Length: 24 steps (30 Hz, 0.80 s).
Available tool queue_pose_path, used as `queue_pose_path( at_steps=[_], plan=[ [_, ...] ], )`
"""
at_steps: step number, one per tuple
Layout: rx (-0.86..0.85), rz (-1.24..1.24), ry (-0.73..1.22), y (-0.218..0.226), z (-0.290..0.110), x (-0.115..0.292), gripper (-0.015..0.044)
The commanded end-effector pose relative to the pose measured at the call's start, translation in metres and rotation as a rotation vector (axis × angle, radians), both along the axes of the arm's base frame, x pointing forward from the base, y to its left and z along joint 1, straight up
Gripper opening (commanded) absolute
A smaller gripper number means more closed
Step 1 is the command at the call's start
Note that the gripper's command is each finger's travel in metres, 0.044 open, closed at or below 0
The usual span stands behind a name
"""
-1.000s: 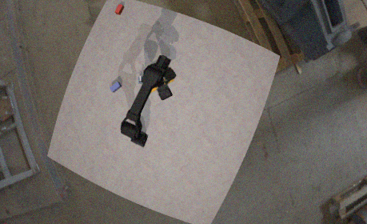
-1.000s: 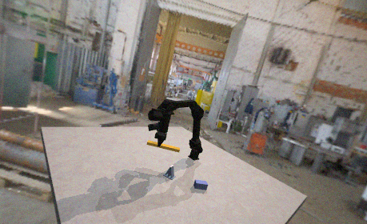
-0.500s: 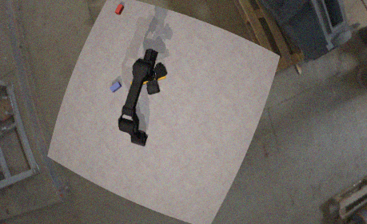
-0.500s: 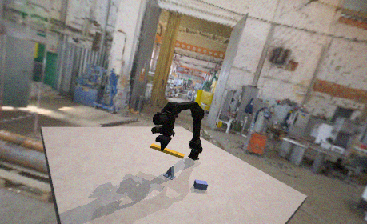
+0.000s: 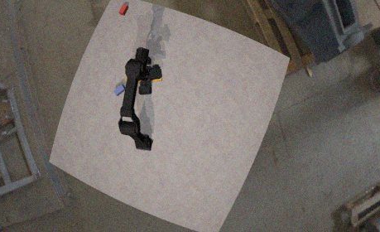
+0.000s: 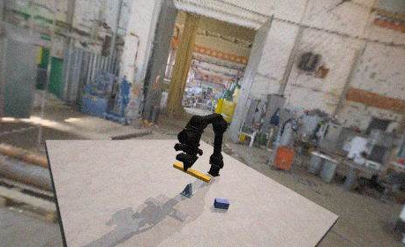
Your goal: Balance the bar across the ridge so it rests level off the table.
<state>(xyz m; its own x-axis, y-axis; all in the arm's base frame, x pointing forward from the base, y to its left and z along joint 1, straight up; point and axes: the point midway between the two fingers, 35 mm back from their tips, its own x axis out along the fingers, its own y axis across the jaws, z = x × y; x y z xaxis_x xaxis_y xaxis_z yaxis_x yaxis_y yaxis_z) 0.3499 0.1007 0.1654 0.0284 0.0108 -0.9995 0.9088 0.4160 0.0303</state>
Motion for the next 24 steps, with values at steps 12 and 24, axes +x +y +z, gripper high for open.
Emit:
queue_pose_path(
  at_steps=[12,24],
  plan=[
    [-0.001,-0.03,0.0,0.006,-0.016,-0.001,0.0],
    [-0.001,-0.032,0.0,0.005,-0.036,-0.002,0.0]
  ],
)
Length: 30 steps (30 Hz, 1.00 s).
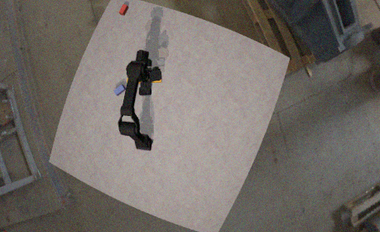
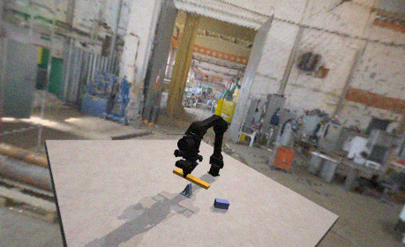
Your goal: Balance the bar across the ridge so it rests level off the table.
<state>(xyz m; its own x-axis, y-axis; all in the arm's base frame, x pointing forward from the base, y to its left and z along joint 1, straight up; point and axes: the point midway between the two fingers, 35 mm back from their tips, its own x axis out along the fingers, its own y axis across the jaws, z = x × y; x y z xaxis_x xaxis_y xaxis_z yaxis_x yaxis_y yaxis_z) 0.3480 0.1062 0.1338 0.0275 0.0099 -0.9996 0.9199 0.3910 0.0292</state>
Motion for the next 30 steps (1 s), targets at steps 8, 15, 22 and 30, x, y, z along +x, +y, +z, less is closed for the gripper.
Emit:
queue_pose_path(
  at_steps=[8,15,22,30],
  plan=[
    [-0.001,-0.006,-0.001,-0.0011,-0.0118,-0.0009,0.0],
    [-0.001,-0.006,-0.001,-0.0011,-0.0116,-0.001,0.0],
    [-0.001,-0.006,-0.001,-0.0011,-0.0121,-0.001,0.0],
    [-0.001,-0.006,-0.001,-0.001,-0.0127,-0.001,0.0]
  ],
)
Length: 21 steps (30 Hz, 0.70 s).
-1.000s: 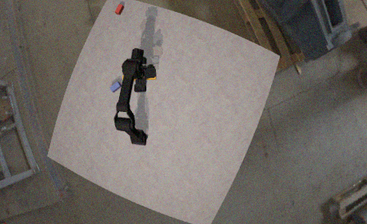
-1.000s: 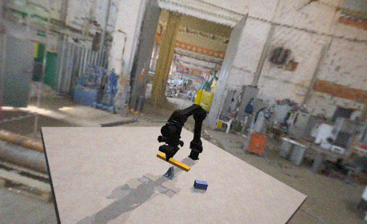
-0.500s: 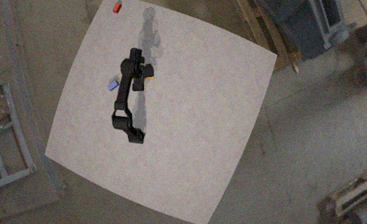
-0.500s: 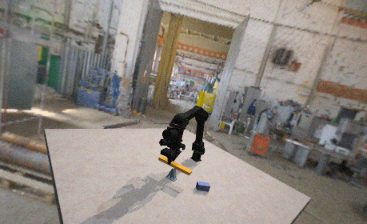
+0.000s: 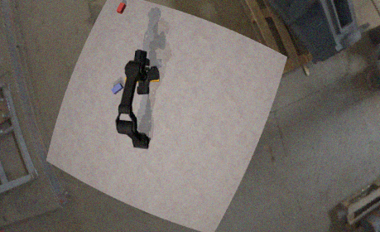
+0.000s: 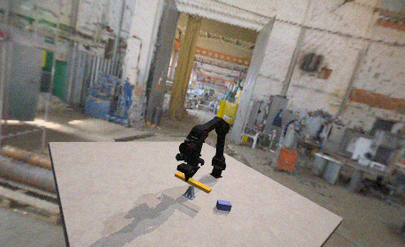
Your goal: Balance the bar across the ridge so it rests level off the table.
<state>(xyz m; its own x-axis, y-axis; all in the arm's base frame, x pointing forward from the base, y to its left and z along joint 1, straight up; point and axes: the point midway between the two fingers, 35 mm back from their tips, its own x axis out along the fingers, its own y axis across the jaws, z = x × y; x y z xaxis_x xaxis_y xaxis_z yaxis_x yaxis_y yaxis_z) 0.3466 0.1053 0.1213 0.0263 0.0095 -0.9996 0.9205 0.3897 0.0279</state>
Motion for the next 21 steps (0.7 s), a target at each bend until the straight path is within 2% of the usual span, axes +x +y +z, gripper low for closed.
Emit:
queue_pose_path(
  at_steps=[1,21],
  plan=[
    [-0.001,-0.004,-0.002,-0.0002,-0.0004,0.0004,0.0],
    [-0.001,-0.004,-0.002,-0.0001,-0.0021,0.0004,0.0]
  ],
)
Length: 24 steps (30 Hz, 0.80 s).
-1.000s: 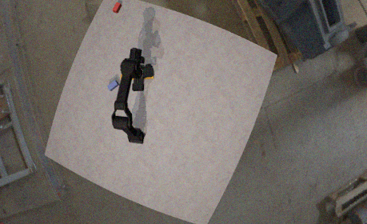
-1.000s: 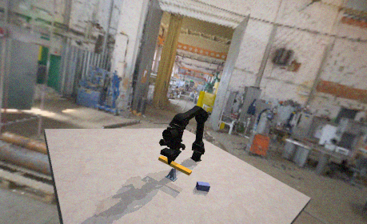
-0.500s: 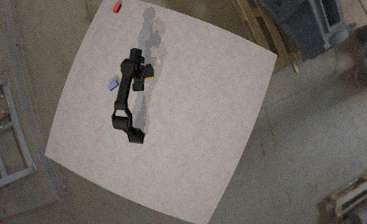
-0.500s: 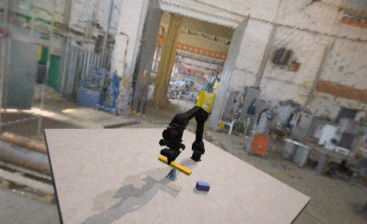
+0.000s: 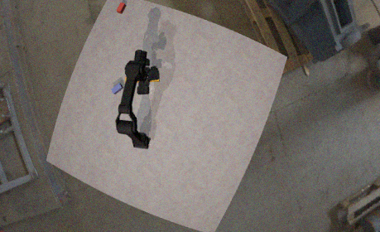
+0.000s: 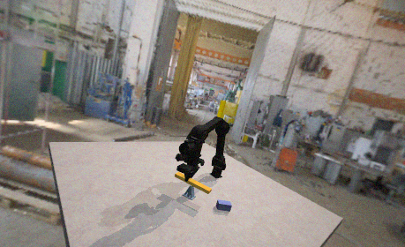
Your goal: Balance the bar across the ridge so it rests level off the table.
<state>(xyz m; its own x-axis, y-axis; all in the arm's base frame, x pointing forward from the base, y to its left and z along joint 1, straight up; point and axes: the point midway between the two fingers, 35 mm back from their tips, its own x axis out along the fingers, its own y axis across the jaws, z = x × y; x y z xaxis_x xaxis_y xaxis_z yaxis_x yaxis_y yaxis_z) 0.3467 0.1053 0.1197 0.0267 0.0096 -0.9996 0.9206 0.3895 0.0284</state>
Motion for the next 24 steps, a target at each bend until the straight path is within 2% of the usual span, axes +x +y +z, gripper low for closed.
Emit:
queue_pose_path(
  at_steps=[1,24],
  plan=[
    [-0.001,-0.004,-0.002,-0.0001,-0.0005,0.0004,0.0],
    [-0.001,-0.004,-0.002,-0.0001,-0.0025,0.0004,0.0]
  ],
)
